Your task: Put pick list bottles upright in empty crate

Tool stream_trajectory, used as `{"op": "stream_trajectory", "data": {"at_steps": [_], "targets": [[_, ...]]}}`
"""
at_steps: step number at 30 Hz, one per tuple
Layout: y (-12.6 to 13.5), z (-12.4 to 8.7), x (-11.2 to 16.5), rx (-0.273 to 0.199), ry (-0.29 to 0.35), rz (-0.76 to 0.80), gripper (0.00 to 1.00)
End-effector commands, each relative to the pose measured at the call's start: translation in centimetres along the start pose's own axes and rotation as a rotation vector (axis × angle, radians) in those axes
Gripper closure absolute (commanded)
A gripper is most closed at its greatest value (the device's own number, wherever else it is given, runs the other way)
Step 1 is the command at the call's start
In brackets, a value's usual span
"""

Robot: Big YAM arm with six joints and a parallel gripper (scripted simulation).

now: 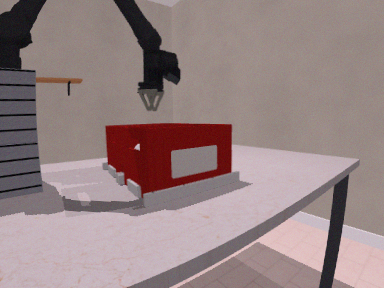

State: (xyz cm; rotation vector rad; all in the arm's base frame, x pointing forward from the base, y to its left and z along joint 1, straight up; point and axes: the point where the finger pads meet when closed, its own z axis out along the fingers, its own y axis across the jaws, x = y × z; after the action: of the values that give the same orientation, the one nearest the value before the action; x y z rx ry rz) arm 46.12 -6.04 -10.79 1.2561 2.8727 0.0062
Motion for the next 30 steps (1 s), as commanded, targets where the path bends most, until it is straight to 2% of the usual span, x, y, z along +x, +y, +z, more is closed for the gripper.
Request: {"op": "stream_trajectory", "data": {"at_steps": [1,16,17,18,21,22,23,28,29,30], "targets": [[0.7,-0.8,-1.0,-0.016,-0.021,0.004,0.39],[0.7,-0.8,-1.0,-0.016,-0.021,0.004,0.39],[0.6,-1.9,-1.7,-0.024,-0.031,0.022,0.39],[0.7,-0.8,-1.0,-0.016,-0.021,0.004,0.39],[0.7,-0.8,-1.0,-0.016,-0.021,0.004,0.39],[0.7,-1.9,-1.8,-0.025,-0.032,0.021,0.39],[0.7,-0.8,-1.0,-0.016,-0.021,0.004,0.39],[0.7,-0.9,-1.1,-0.016,-0.021,0.004,0.39],[0.8,-1.9,-1.9,-0.027,-0.034,0.020,0.39],[0.8,-1.9,-1.9,-0.027,-0.034,0.019,0.39]]}}
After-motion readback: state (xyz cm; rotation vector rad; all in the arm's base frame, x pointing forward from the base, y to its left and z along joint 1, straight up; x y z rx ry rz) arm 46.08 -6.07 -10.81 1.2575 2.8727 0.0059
